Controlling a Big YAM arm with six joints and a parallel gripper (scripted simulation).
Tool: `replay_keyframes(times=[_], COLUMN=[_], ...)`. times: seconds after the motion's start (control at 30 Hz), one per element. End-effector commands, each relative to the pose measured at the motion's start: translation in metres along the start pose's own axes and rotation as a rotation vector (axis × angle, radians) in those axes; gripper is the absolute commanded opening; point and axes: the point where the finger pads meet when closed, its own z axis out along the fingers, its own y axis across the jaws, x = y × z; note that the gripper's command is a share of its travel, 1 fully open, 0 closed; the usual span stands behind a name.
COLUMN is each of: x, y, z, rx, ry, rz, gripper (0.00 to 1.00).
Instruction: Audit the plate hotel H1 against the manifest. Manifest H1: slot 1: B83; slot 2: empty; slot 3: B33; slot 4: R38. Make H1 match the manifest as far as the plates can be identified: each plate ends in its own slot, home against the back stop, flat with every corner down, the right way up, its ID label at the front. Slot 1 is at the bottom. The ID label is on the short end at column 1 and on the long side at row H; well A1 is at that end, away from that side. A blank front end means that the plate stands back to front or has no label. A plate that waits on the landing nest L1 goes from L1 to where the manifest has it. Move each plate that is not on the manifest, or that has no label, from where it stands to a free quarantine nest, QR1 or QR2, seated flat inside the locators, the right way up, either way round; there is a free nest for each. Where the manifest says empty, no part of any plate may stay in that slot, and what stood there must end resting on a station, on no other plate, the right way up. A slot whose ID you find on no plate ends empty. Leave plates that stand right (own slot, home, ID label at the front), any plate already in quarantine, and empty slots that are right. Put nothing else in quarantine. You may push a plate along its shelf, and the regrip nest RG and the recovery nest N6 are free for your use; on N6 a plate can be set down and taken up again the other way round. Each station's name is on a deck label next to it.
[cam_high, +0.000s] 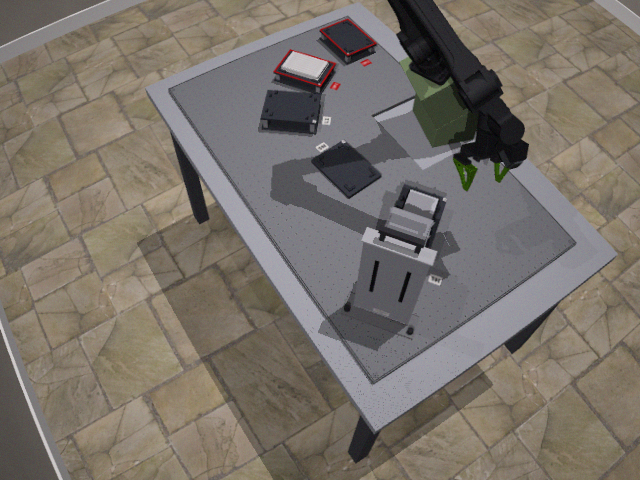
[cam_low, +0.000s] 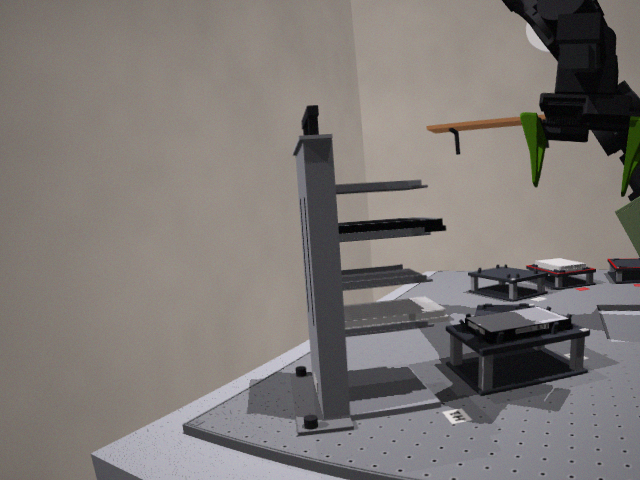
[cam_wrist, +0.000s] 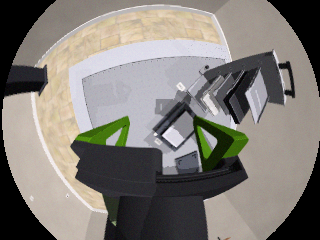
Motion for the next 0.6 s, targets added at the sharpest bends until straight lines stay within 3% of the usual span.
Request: replay_keyframes(times=[0.0, 0.37, 0.57], x=[-0.028, -0.054, -0.065], y=[0.003, 0.018, 0.018], z=[-0.004, 0.003, 0.013], rx=[-0.020, -0.093, -0.139], ry=[-0.004, 0.071, 0.134], rz=[-0.096, -0.280, -0.384], gripper=[1.00, 1.00, 1.00])
